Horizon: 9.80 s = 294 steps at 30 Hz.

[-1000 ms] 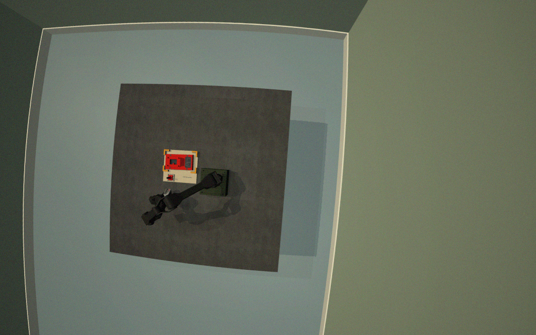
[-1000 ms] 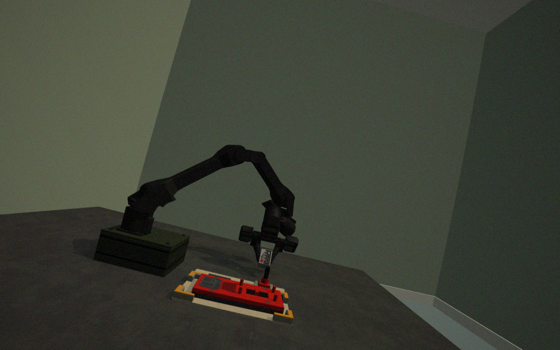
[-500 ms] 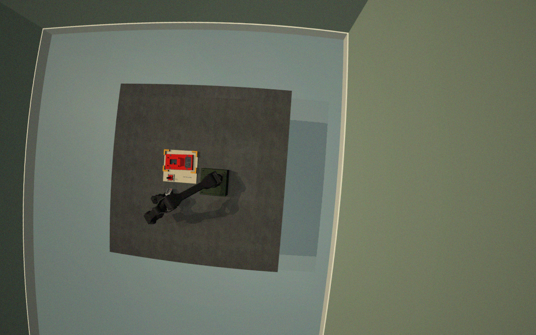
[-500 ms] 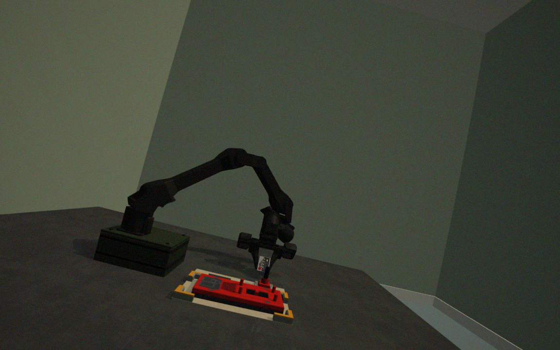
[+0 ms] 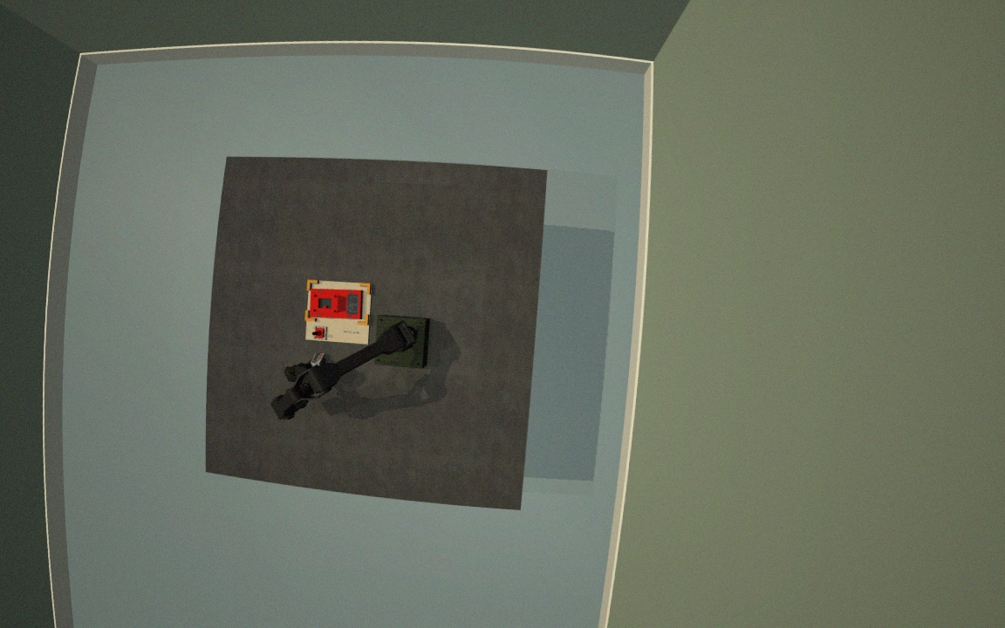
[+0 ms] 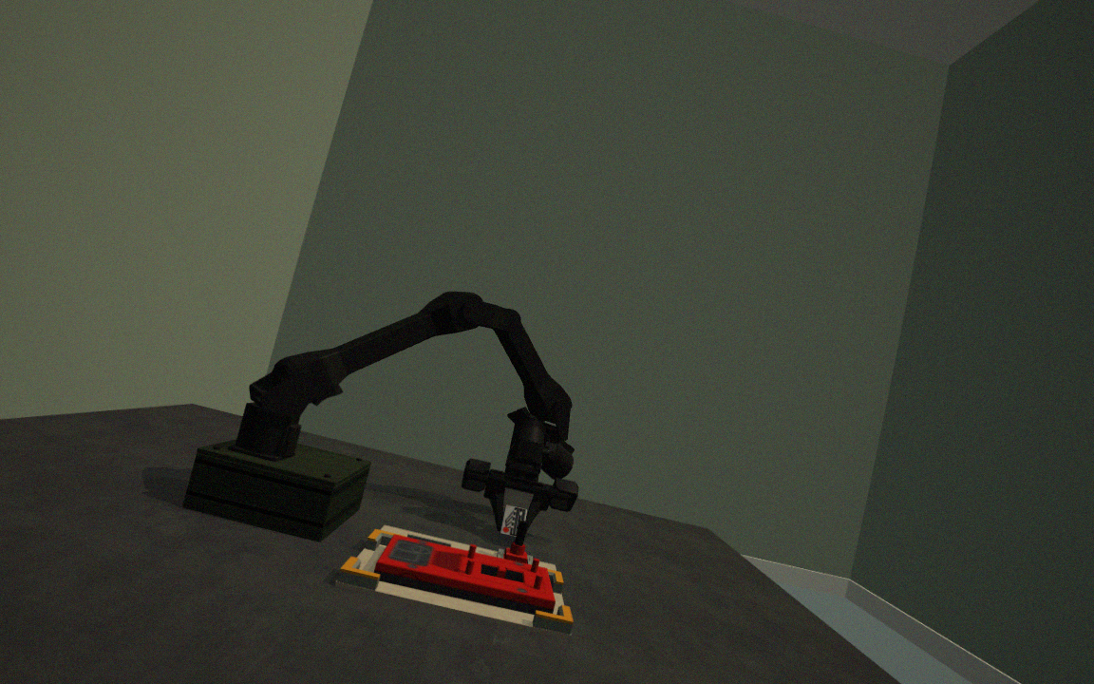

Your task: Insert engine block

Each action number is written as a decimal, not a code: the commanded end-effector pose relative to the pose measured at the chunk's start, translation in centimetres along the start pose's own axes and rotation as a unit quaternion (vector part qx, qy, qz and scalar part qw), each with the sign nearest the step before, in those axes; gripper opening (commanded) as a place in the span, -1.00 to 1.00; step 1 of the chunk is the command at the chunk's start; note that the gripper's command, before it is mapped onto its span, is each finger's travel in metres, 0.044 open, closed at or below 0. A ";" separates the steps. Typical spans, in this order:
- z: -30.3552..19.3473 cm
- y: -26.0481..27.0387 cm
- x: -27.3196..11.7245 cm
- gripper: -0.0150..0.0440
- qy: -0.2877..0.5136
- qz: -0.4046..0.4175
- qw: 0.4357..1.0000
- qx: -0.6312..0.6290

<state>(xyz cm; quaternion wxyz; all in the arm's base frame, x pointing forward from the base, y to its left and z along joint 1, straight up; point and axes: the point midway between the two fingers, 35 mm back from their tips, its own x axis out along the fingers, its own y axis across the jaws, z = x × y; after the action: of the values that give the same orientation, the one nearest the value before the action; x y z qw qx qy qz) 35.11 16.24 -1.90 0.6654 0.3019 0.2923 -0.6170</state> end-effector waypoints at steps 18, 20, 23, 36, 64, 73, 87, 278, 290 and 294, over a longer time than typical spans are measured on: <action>-0.1 0.0 -0.7 1.00 -0.002 0.000 1.000 -0.002; -0.1 0.0 -1.5 1.00 -0.002 -0.001 1.000 -0.002; -0.2 0.0 -2.8 1.00 -0.002 -0.001 1.000 -0.003; 0.0 0.2 -4.3 1.00 0.000 0.005 1.000 -0.001; 2.1 0.2 -3.7 1.00 0.251 -0.030 0.968 0.007; 3.1 0.3 -4.2 1.00 0.352 -0.003 0.936 0.003; 2.0 0.2 -2.8 1.00 0.352 -0.003 0.936 0.002; 21.7 -1.2 11.1 0.04 0.241 0.240 0.661 -0.668; 21.7 -1.1 11.1 0.04 0.240 0.241 0.660 -0.670; 21.8 -1.0 10.8 0.04 0.239 0.242 0.656 -0.674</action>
<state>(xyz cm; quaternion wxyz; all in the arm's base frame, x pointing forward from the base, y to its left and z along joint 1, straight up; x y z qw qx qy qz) 35.02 -7.53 3.52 0.7165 -0.0299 0.6967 0.0213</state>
